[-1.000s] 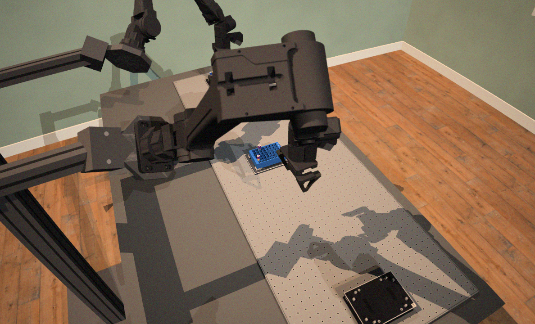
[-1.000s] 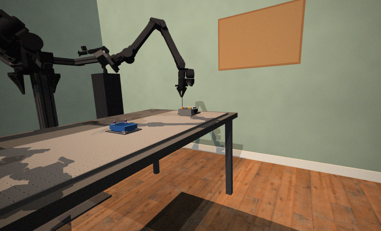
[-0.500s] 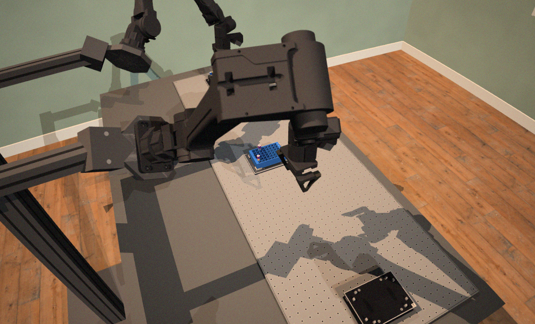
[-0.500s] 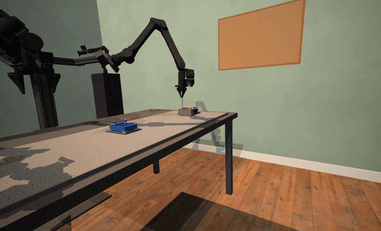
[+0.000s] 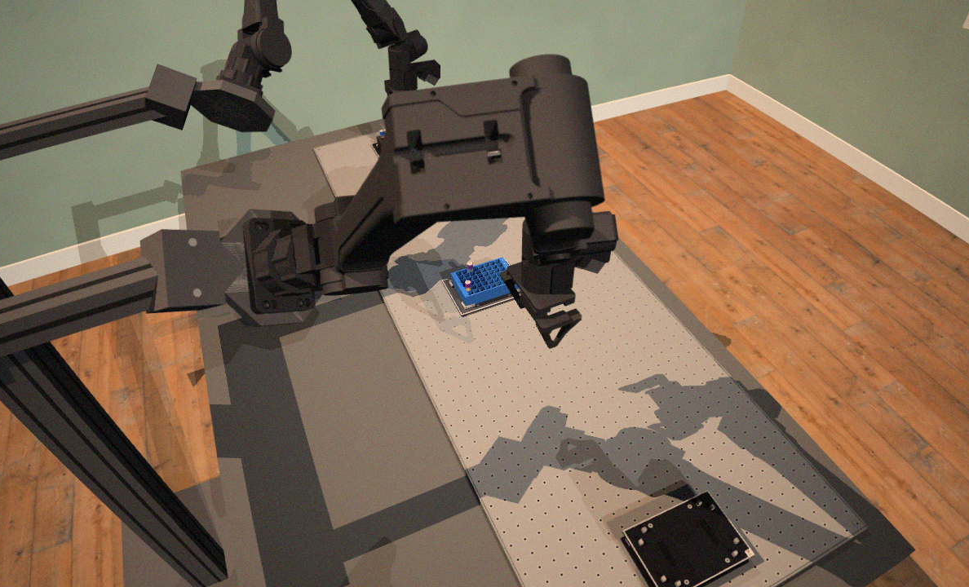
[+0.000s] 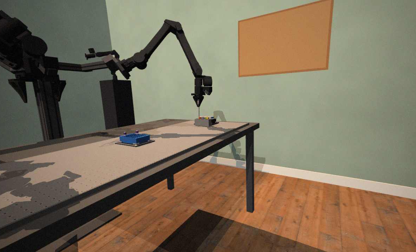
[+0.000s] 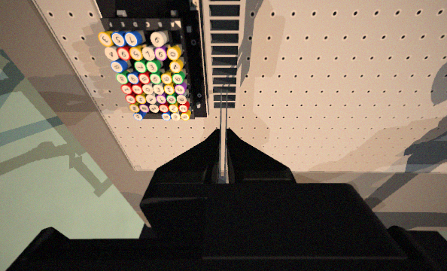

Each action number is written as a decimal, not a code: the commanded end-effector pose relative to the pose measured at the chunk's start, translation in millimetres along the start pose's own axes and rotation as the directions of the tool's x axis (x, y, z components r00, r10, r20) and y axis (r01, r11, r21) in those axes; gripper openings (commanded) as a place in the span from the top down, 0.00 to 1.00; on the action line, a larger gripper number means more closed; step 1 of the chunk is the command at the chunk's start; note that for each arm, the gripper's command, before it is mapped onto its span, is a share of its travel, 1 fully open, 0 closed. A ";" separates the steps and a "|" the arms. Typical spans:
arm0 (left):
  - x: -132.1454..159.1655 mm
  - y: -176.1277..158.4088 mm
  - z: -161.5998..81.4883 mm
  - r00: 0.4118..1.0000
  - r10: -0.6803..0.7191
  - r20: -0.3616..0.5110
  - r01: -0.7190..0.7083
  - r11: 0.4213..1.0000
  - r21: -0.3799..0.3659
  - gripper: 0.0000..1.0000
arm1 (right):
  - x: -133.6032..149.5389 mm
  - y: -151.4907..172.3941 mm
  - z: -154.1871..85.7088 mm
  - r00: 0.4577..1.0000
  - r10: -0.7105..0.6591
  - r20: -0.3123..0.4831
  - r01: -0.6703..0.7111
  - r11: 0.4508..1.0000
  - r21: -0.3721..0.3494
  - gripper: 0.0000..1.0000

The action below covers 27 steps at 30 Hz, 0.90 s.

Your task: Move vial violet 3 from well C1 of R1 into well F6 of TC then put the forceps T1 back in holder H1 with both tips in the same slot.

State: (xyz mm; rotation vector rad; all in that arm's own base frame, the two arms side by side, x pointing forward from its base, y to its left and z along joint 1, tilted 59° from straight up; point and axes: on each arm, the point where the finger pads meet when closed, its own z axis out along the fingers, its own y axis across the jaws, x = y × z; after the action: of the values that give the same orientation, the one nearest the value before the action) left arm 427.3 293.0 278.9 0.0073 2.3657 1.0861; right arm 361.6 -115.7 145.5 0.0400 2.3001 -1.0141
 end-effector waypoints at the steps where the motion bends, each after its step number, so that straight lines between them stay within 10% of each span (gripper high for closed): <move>1: -1.8 7.6 10.8 1.000 -0.001 -0.006 0.001 1.000 -0.010 0.93 | -13.5 -5.8 -4.3 0.999 0.037 0.028 -0.037 0.999 0.008 0.00; 27: -3.5 8.9 16.4 1.000 -0.003 -0.003 0.003 1.000 -0.013 0.93 | -13.5 -5.8 -4.3 0.999 0.037 0.028 -0.037 0.999 0.008 0.00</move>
State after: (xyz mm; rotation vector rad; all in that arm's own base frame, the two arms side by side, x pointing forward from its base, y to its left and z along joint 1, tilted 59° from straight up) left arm 430.6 297.1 275.3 0.0080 2.3671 1.0858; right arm 361.6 -115.7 145.5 0.0400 2.3001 -1.0141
